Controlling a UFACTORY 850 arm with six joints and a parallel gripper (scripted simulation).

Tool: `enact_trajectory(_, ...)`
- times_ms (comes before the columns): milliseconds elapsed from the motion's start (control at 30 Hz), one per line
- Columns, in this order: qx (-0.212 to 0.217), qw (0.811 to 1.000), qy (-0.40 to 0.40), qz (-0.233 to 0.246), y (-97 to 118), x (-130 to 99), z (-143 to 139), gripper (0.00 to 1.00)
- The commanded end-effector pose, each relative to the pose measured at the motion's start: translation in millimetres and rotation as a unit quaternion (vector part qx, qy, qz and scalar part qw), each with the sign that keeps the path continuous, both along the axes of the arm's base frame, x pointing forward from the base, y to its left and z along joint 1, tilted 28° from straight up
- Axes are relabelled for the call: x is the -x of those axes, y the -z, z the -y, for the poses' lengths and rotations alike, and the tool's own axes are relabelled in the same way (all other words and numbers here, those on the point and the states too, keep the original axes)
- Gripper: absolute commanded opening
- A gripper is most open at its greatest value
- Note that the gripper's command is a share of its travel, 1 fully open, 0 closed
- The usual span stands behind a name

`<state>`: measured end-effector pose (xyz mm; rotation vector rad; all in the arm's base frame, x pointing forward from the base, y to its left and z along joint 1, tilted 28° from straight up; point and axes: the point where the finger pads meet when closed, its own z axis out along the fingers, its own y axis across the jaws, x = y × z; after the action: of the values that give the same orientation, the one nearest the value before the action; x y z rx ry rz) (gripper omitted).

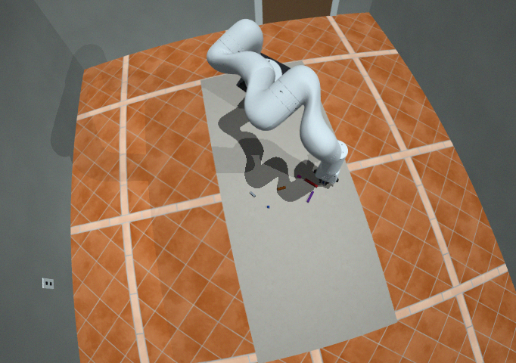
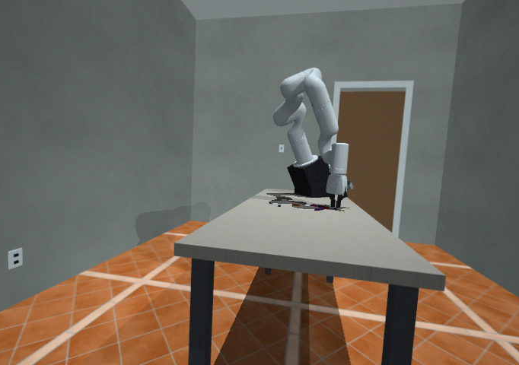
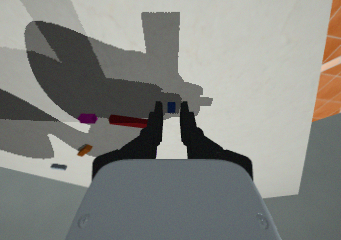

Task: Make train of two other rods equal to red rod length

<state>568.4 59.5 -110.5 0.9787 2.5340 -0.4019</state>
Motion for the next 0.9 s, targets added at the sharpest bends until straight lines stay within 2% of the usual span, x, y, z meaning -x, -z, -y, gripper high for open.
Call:
enact_trajectory(0, 0.0, 1.0, 0.0, 0.001, 2.7, -1.5, 0.9, 0.24)
enact_trajectory(867, 0.0, 1.0, 0.0, 0.001, 8.1, -3.1, 3.4, 0.24)
